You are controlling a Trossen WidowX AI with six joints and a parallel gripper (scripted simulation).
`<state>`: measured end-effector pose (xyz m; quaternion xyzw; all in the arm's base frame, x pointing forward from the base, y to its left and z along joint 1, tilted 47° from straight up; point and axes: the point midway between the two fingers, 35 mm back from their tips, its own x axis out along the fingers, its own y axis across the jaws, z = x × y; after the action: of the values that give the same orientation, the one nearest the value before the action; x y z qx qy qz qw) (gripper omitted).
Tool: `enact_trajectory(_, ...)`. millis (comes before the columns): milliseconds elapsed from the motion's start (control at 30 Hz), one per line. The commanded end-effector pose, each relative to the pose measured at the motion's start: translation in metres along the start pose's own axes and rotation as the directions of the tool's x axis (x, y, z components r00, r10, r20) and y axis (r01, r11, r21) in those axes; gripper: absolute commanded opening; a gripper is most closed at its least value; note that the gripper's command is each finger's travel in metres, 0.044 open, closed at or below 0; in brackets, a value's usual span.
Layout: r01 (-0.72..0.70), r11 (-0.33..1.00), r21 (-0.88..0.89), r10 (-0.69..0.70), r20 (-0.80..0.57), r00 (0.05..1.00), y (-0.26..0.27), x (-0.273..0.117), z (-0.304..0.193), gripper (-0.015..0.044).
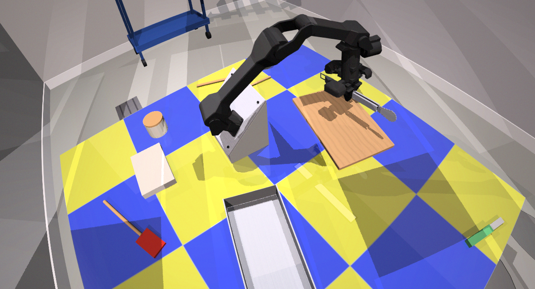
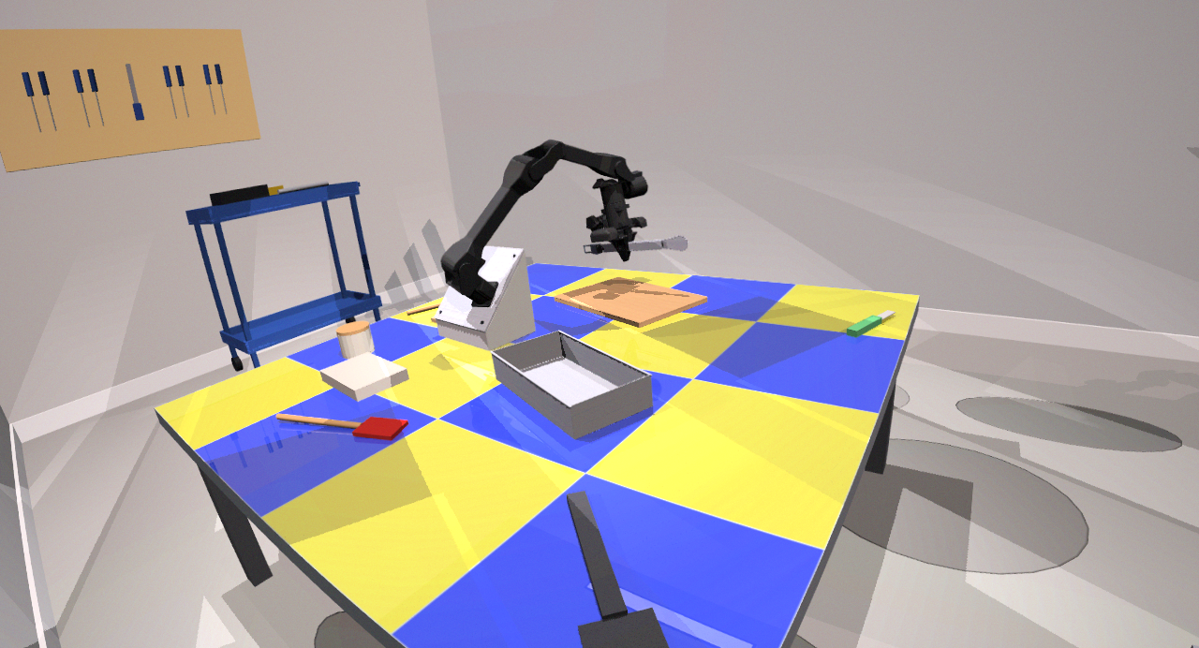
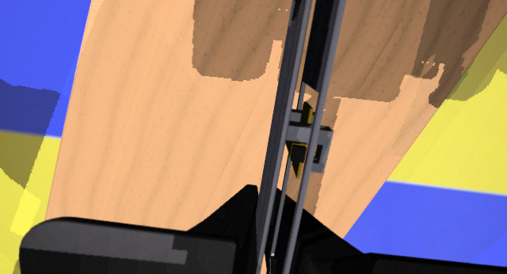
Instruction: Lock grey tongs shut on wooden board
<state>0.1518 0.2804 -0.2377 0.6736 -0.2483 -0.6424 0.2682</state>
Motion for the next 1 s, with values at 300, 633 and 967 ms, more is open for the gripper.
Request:
enact_trajectory(300,0.019,1.000,-0.001,-0.019,0.012,1.000,0.000,0.021,0.002,-0.0150)
enact_trajectory(633,0.029,1.000,0.000,-0.029,0.019,0.999,0.001,0.037,0.004,-0.0150)
enact_trajectory(967,0.039,0.999,0.002,-0.039,0.026,0.999,0.004,0.053,0.007,-0.0150)
